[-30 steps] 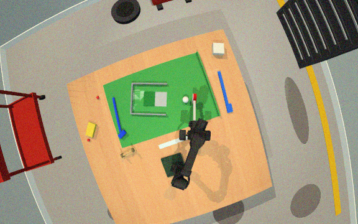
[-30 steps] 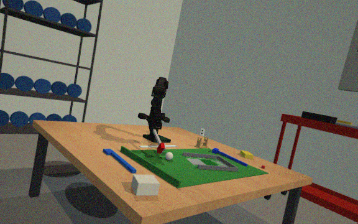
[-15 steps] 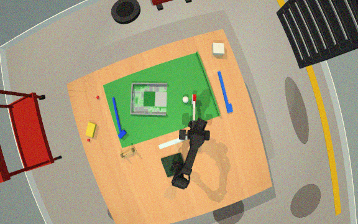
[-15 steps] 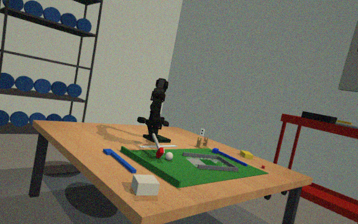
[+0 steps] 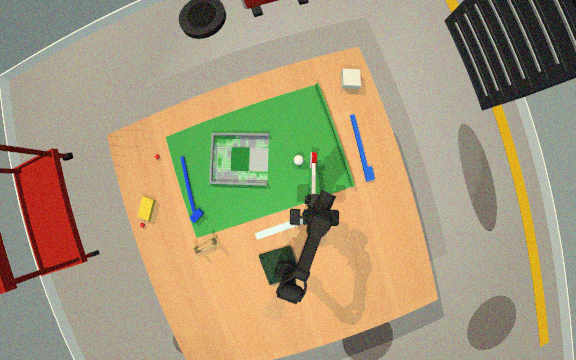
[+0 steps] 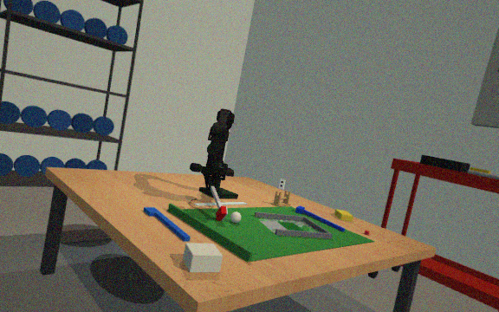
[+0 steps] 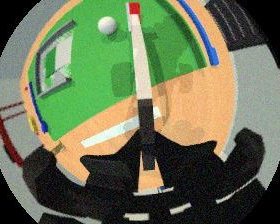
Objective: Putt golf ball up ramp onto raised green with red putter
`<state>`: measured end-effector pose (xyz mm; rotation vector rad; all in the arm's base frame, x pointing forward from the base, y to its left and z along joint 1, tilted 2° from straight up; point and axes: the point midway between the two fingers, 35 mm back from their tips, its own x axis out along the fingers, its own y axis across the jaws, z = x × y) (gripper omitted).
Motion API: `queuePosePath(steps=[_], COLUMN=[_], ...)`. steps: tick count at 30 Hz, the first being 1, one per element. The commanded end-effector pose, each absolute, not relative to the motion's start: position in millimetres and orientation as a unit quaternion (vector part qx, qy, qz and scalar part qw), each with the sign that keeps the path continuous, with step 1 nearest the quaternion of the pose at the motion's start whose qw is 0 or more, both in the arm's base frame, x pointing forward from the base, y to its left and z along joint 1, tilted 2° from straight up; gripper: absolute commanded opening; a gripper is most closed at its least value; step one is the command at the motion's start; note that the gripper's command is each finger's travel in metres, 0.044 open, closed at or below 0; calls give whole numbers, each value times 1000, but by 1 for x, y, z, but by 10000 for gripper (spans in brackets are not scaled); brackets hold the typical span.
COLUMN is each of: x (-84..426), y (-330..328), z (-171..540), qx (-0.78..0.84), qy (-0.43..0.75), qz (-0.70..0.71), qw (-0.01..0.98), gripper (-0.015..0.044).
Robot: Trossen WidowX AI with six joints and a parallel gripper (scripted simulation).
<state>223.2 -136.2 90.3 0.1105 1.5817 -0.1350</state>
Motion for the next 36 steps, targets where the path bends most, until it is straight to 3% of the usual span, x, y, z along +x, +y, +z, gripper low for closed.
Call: queuePosePath(steps=[1, 11, 23, 36], x=[224, 221, 243, 245], y=[-150, -156, -25, -23], z=[91, 89, 88, 127], qx=[48, 51, 52, 52], qy=[706, 708, 706, 706], qz=[-64, -65, -59, -59], qw=[703, 701, 704, 704], gripper=[0, 0, 0, 0])
